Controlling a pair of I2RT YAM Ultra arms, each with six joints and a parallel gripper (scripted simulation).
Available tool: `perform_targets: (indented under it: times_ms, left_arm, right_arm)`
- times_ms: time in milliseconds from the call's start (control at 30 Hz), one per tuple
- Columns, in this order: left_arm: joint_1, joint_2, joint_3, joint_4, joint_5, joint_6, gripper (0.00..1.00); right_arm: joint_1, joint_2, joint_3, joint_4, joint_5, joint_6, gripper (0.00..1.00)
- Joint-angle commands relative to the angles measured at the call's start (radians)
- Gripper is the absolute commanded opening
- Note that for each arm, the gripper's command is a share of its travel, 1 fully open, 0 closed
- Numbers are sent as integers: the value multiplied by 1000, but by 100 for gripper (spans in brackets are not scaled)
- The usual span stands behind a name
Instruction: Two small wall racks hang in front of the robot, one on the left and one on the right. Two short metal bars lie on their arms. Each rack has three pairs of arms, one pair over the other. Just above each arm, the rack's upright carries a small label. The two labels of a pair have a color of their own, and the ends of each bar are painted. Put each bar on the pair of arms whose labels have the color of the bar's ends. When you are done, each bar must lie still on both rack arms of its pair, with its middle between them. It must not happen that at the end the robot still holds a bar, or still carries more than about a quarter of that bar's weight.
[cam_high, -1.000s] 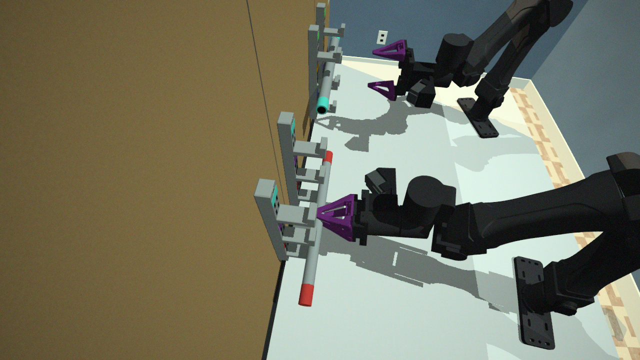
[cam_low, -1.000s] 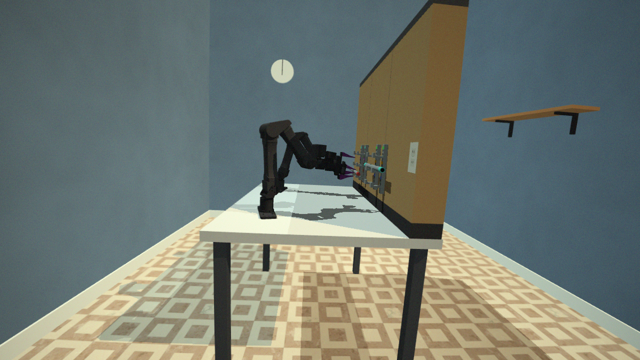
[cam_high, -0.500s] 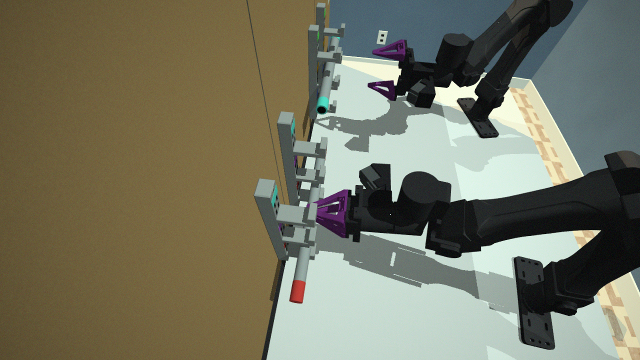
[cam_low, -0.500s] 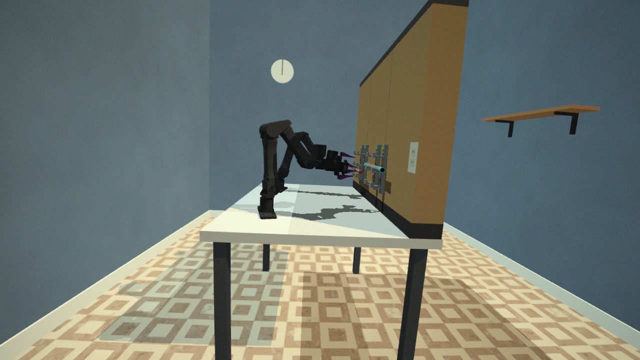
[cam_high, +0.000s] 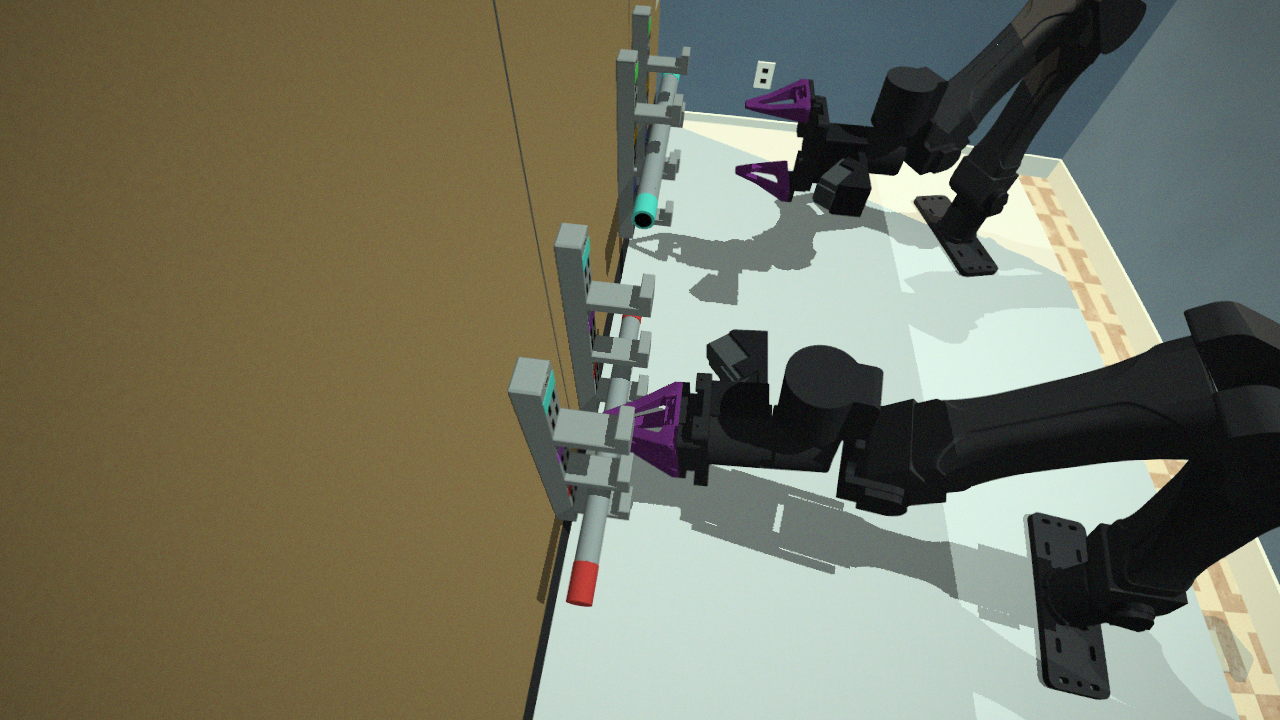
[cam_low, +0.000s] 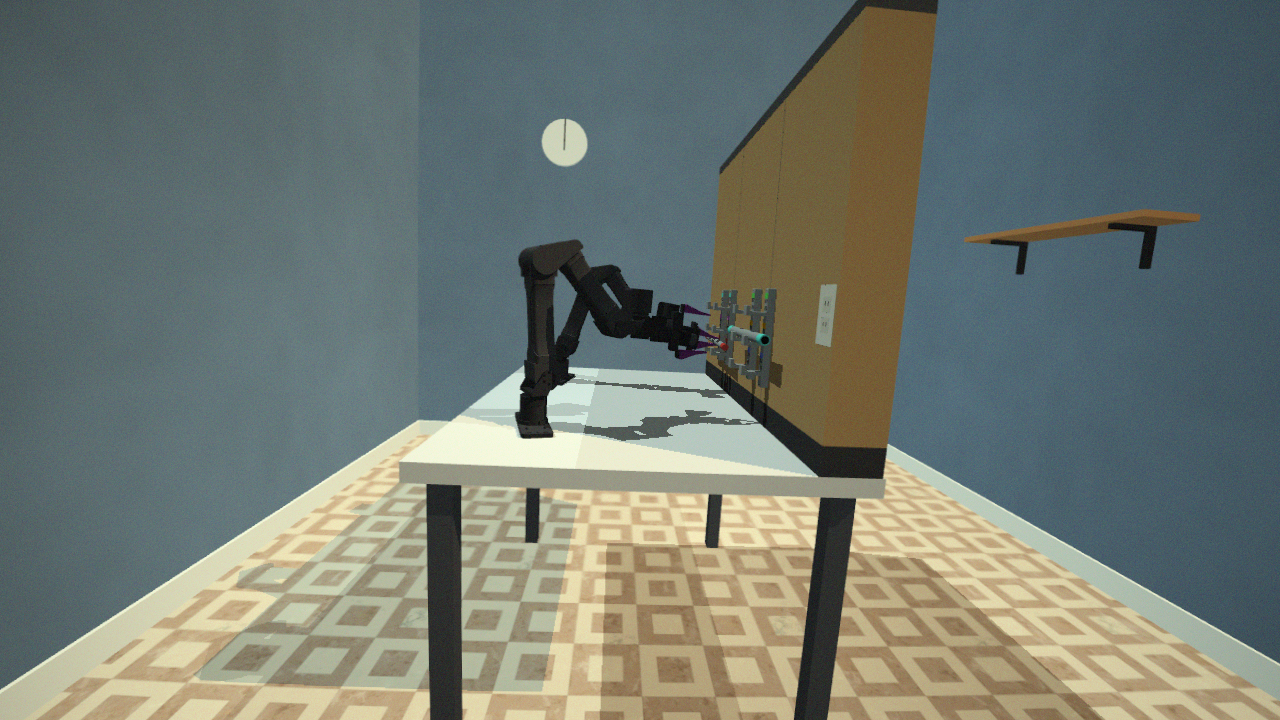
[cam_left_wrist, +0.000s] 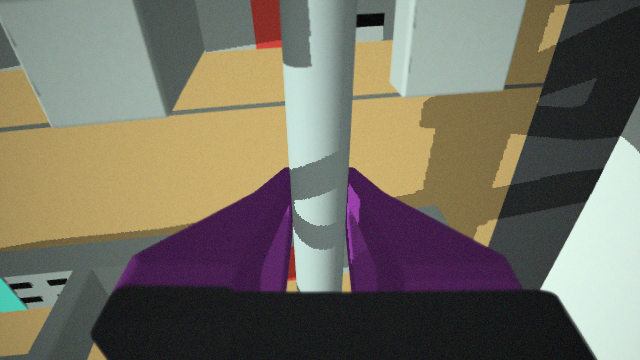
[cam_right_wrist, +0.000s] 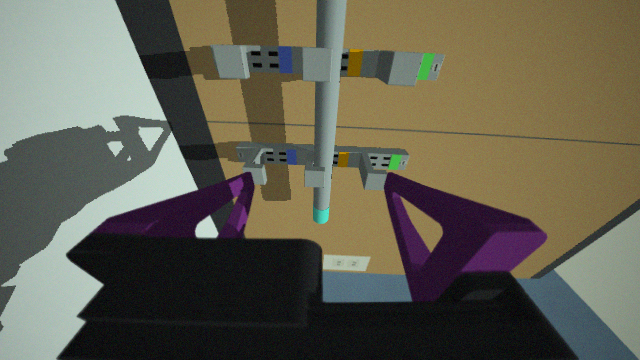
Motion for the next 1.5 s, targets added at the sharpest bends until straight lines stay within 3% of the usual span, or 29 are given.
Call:
perform_targets:
  times_ms: [0,1467]
  left_arm:
    - [13,-6,59,68,7,-7,0]
    - [19,10,58,83,13,-7,0]
  right_arm:
    - [9,1,4,39,5,6,100]
    - [9,1,4,39,5,6,100]
